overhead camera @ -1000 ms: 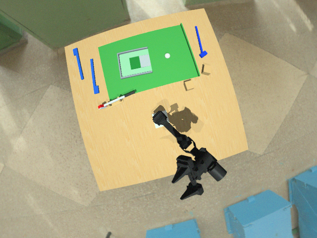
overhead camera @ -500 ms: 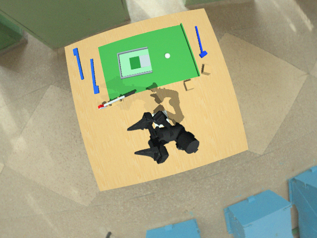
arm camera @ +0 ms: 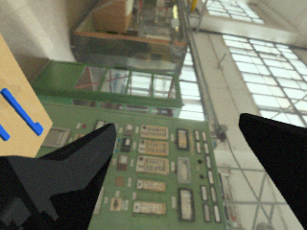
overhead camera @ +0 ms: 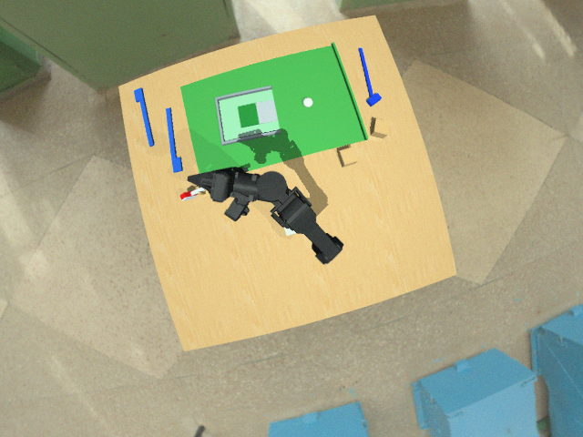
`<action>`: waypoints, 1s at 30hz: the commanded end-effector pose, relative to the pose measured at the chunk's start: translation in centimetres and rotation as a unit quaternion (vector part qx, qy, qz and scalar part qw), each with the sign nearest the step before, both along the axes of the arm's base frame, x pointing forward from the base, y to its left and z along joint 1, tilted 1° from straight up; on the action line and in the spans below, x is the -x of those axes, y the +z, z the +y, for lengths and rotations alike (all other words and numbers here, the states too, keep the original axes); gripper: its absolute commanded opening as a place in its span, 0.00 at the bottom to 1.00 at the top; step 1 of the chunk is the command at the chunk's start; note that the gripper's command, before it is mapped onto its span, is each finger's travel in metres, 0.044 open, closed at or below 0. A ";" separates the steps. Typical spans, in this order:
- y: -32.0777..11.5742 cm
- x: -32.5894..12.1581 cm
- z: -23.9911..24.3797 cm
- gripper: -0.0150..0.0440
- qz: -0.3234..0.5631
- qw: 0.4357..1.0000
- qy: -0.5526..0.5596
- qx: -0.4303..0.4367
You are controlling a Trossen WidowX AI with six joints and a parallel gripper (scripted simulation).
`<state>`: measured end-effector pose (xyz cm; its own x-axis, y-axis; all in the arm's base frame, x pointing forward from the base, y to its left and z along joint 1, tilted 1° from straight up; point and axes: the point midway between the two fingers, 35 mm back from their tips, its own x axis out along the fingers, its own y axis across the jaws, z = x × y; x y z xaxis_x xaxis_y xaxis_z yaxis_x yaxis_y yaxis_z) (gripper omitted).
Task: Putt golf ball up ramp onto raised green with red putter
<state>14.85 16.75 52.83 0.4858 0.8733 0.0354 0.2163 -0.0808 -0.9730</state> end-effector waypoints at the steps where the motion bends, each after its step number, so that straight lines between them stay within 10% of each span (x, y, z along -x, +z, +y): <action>1: -5.7 -4.8 1.4 1.00 0.132 0.990 -0.034 0.030; 13: -22.3 -11.8 1.4 1.00 0.445 0.874 -0.155 0.117; 24: -38.4 -10.1 -2.4 1.00 0.679 0.630 -0.302 0.225; 30: -39.5 -9.6 -2.8 1.00 0.692 0.607 -0.314 0.235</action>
<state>25.08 14.46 14.36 0.0490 0.2912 -0.9554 -0.9927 -0.0912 -0.0787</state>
